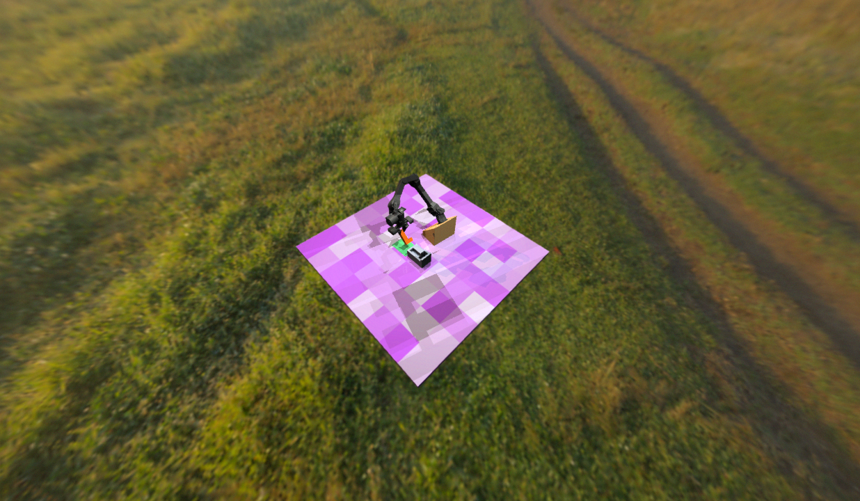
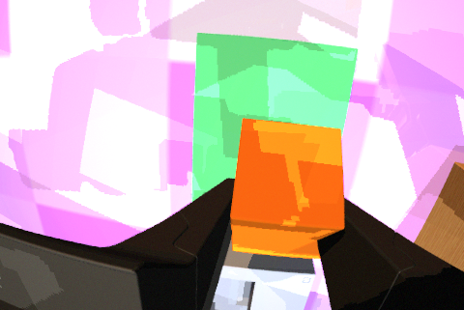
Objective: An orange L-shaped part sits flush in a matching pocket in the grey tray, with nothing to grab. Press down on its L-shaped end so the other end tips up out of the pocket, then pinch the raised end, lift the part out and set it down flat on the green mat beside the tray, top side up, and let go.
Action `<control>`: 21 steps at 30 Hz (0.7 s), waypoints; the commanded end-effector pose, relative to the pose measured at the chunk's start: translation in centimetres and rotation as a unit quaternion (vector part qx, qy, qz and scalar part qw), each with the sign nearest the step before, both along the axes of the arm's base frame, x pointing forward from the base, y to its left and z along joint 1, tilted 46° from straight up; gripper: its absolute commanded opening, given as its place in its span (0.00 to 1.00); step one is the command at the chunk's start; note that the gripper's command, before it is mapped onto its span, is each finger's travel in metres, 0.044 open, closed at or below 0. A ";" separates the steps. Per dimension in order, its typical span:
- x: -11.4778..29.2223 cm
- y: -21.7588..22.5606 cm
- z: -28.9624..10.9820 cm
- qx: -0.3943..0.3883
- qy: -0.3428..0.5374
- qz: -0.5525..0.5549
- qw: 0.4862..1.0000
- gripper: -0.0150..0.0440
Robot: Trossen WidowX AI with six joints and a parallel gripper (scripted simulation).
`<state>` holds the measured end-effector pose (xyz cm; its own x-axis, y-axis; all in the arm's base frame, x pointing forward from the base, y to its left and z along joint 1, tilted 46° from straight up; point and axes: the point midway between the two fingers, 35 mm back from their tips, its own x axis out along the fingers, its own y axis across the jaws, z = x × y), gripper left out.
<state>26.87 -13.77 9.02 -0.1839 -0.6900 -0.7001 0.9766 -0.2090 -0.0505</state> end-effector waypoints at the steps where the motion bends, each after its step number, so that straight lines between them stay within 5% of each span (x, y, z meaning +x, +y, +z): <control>1: -0.2 -0.6 -0.5 -0.002 0.003 0.002 1.000 0.25; 21: -0.8 -2.8 -2.7 -0.003 0.003 0.002 1.000 0.25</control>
<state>26.26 -16.11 6.77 -0.1823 -0.6916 -0.6989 0.9768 -0.2088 -0.0482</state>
